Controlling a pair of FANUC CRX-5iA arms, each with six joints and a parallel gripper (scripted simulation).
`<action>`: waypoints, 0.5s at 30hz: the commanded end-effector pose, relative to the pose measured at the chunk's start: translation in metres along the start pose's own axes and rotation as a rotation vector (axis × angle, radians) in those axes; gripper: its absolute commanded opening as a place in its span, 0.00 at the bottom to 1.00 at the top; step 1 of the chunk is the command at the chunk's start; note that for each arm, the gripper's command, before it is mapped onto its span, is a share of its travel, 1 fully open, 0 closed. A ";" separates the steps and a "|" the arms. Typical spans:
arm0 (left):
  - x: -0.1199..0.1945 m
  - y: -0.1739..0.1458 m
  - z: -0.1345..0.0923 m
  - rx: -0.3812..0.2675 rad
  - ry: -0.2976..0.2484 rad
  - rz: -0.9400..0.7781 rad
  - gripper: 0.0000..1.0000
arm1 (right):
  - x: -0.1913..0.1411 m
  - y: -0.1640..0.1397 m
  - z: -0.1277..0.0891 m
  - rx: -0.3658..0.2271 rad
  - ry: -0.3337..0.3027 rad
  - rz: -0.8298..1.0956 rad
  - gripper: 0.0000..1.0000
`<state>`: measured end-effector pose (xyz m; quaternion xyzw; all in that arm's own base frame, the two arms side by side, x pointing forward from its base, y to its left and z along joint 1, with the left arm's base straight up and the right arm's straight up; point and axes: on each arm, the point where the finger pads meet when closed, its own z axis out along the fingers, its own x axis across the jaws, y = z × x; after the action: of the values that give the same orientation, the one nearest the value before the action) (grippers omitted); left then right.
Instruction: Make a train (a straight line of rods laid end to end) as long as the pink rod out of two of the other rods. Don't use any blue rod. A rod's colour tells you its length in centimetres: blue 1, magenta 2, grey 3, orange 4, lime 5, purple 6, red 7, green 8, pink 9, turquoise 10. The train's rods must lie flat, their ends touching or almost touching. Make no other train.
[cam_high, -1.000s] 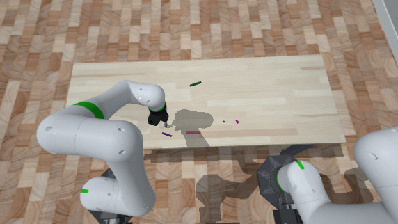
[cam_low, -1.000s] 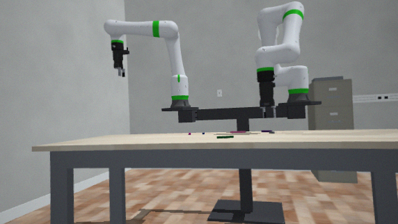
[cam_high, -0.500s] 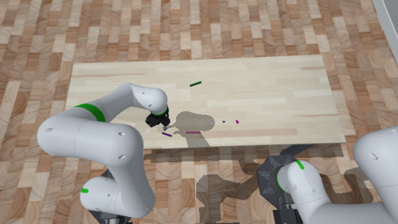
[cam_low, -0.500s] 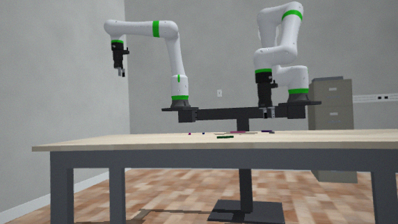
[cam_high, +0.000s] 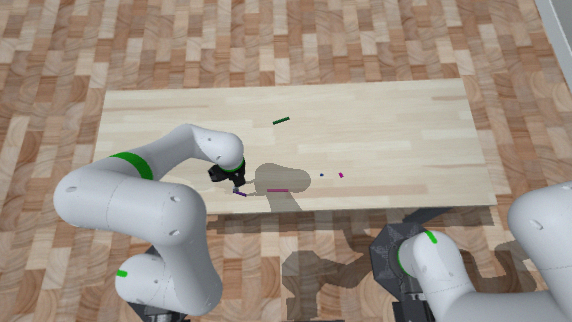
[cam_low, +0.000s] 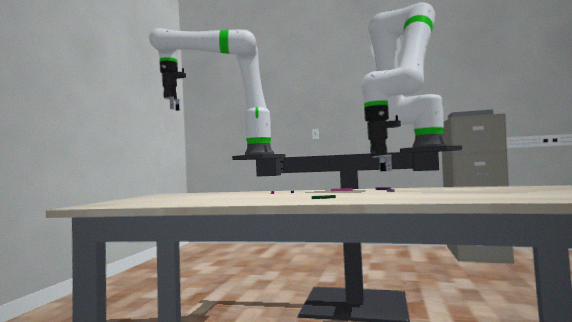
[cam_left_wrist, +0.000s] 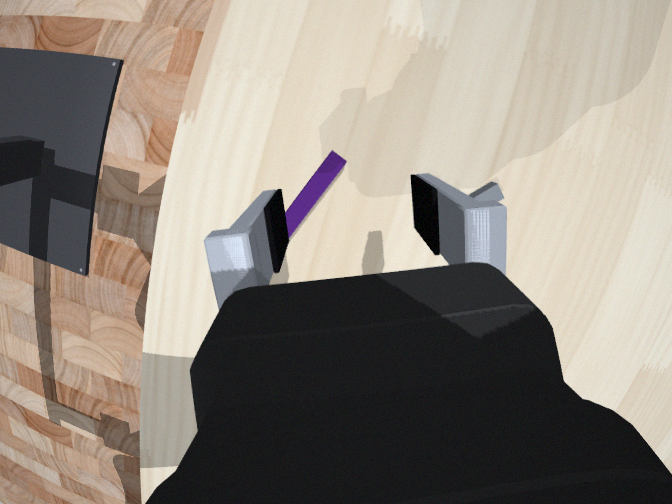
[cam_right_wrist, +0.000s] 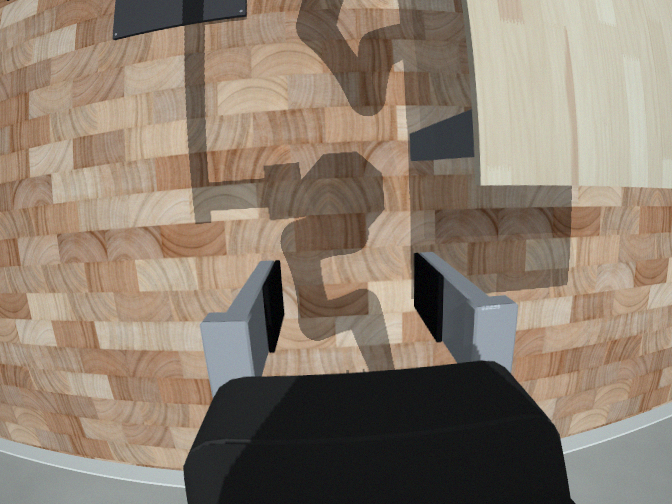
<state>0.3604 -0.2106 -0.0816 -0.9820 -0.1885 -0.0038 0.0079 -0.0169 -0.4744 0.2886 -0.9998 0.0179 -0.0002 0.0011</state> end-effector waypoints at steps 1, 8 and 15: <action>-0.004 0.001 0.001 -0.015 -0.008 0.166 1.00 | 0.000 0.000 -0.001 -0.002 0.000 0.000 1.00; -0.009 0.002 0.002 -0.016 -0.006 0.353 1.00 | 0.000 0.000 -0.001 -0.002 0.000 0.000 1.00; -0.014 0.004 0.004 -0.017 -0.005 0.552 1.00 | 0.000 0.000 -0.001 -0.002 0.000 0.000 1.00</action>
<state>0.3511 -0.2171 -0.0850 -0.9998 0.0173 -0.0025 0.0087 -0.0169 -0.4744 0.2886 -0.9998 0.0179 -0.0002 0.0011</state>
